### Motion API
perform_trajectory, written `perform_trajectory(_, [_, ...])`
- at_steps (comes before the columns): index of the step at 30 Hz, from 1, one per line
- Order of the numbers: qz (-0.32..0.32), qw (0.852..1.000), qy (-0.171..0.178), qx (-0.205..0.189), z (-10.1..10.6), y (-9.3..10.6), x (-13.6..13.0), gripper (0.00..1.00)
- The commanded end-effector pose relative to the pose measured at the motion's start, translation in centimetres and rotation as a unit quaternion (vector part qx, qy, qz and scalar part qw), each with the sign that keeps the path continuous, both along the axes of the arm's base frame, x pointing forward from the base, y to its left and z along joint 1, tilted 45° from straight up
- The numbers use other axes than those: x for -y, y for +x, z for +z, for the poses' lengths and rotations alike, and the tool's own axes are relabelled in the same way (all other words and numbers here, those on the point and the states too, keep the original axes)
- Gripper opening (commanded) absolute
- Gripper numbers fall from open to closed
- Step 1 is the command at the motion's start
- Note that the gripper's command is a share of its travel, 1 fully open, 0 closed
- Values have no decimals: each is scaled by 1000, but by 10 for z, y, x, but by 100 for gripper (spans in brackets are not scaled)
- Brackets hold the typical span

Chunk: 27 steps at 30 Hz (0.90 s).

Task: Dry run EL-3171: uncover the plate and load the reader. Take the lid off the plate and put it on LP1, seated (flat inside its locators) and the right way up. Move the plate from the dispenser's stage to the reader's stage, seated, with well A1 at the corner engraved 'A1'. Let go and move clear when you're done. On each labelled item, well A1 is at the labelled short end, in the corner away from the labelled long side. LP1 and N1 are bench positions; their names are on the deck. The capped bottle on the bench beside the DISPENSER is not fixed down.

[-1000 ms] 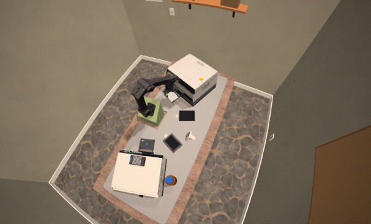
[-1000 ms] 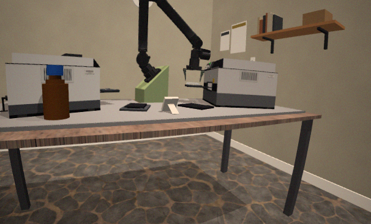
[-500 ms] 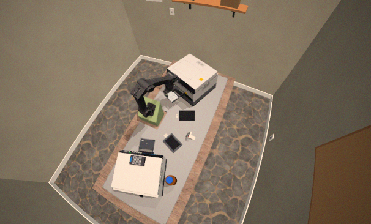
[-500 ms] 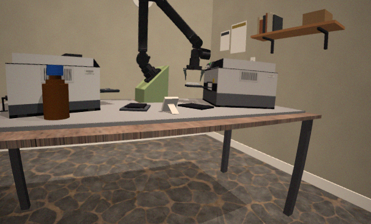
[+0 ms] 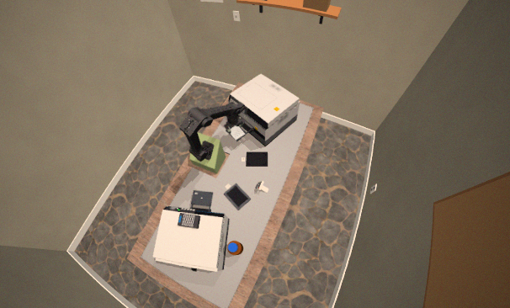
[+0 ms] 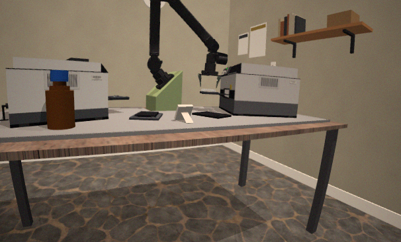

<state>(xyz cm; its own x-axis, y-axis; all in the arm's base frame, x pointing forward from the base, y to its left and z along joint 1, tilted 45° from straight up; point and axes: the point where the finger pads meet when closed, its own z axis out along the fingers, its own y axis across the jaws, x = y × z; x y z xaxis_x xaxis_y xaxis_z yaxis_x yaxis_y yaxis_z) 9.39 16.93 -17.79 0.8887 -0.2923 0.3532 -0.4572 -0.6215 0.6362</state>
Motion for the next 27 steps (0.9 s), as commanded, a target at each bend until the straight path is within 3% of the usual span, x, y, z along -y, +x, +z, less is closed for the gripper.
perform_trajectory(1, [7, 1000, 9, 4, 4, 0, -10, 100])
perform_trajectory(10, [6, 1000, 7, 4, 5, -1, -7, 100])
perform_trajectory(27, [5, 1000, 27, 10, -1, 5, -30, 100])
